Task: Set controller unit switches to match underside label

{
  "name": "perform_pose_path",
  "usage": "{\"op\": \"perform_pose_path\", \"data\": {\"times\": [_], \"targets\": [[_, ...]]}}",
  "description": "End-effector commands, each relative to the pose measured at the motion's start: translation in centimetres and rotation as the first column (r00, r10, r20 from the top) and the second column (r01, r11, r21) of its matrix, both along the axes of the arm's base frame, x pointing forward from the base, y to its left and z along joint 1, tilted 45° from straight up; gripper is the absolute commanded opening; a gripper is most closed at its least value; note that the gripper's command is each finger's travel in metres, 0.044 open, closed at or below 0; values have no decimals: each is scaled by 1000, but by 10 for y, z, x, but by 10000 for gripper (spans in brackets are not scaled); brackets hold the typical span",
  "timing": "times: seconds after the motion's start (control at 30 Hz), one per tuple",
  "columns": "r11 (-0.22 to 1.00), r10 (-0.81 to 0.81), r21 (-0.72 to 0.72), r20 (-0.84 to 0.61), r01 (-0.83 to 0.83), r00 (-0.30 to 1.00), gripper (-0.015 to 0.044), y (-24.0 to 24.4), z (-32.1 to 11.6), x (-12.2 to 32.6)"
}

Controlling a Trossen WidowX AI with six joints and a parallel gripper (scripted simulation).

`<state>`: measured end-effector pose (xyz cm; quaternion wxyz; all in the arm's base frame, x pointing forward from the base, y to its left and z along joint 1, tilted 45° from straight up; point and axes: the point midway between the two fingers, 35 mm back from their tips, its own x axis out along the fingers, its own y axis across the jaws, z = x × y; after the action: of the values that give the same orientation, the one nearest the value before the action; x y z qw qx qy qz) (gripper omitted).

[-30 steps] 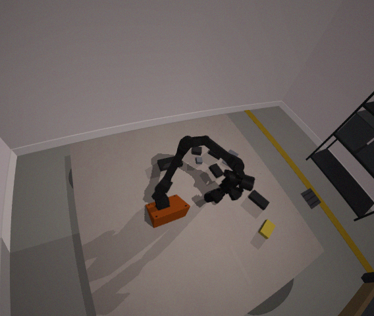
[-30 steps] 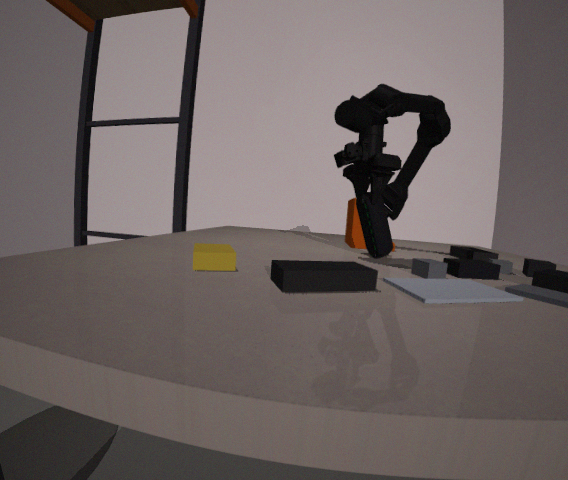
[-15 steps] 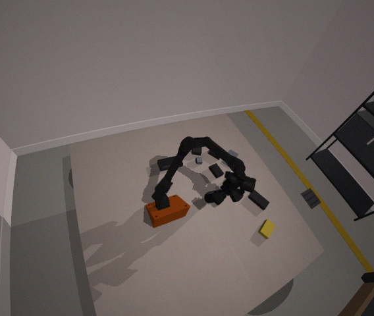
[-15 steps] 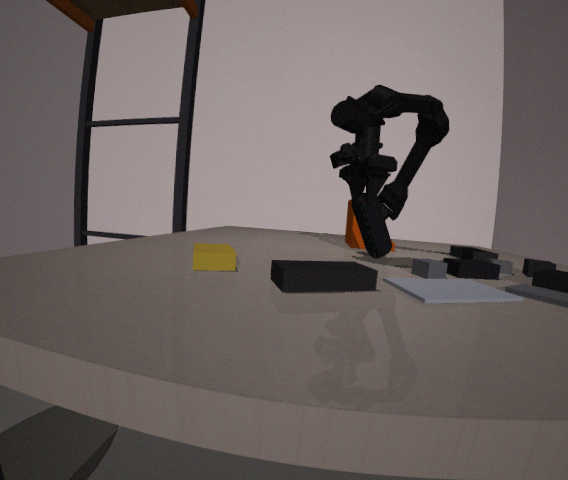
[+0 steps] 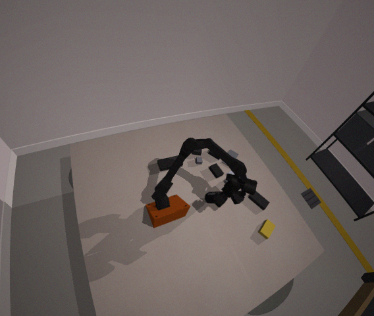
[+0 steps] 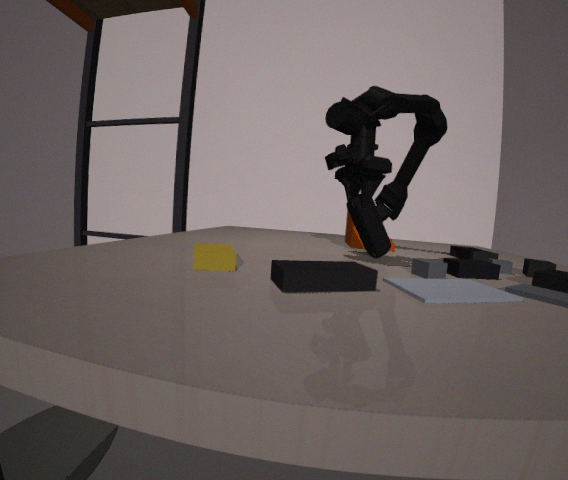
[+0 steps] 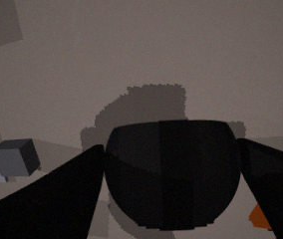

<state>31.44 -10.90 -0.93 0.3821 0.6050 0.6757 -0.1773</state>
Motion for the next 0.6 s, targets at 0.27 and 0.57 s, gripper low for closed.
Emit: {"op": "perform_pose_path", "data": {"times": [0.27, 0.57], "targets": [[1000, 15, 14, -20, -14, 1000, 338, 4, -14, 1], [1000, 15, 13, -19, -14, 1000, 338, 3, -21, 2]]}}
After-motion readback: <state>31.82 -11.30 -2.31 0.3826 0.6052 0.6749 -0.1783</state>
